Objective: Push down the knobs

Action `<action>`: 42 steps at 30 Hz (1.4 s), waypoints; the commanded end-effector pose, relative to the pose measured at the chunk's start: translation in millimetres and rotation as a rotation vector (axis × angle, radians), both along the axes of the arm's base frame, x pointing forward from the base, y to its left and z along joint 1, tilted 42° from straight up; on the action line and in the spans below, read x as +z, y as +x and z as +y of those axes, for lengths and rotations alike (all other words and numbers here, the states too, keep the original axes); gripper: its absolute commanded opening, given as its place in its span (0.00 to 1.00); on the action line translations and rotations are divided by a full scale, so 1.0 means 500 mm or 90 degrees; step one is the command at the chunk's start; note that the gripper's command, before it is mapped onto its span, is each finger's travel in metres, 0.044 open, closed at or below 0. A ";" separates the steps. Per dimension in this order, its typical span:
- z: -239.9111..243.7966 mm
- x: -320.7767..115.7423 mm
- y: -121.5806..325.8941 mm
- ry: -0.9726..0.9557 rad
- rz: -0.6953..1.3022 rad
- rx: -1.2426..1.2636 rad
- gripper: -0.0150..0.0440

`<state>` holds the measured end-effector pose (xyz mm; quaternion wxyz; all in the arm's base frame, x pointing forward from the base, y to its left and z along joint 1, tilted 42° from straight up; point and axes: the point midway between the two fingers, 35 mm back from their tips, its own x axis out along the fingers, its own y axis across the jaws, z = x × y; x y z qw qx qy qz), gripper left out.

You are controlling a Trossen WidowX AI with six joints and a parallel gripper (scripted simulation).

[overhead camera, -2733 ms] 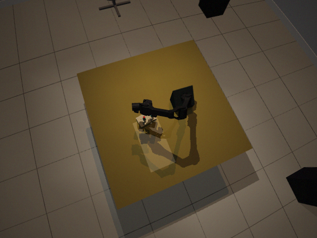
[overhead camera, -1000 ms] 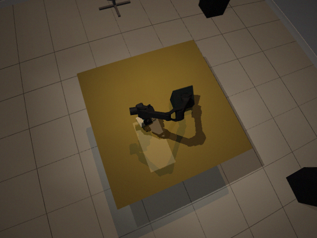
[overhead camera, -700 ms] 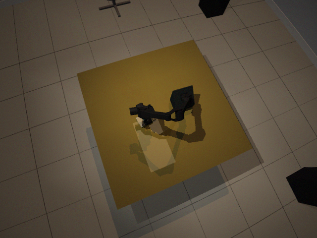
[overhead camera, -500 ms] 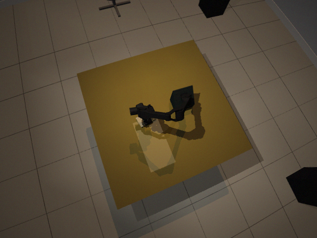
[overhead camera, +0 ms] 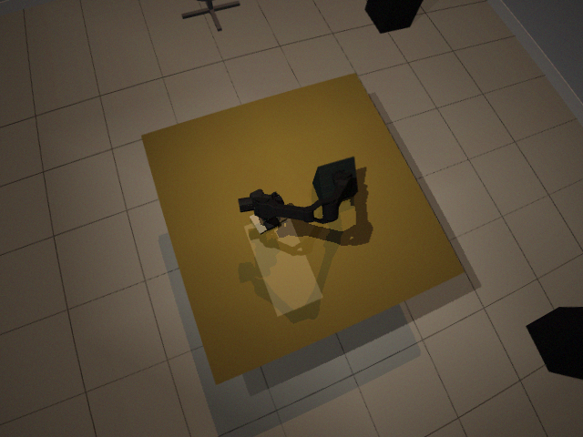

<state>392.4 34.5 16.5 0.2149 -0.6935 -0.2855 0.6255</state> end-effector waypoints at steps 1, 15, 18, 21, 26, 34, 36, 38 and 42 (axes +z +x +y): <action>0.004 -0.001 0.000 0.003 0.000 0.000 0.25; 0.002 0.001 0.000 0.003 0.000 0.000 0.25; 0.003 0.000 0.000 0.003 0.000 0.000 0.25; 0.005 -0.002 0.000 0.003 0.000 0.000 0.25; 0.005 -0.002 0.000 0.003 0.000 0.000 0.25; 0.006 -0.003 0.000 0.003 0.000 0.000 0.25; 0.007 -0.005 0.001 0.003 0.000 0.000 0.25; 0.008 -0.005 0.001 0.003 0.000 0.000 0.25; 0.008 -0.005 0.001 0.003 0.000 0.000 0.25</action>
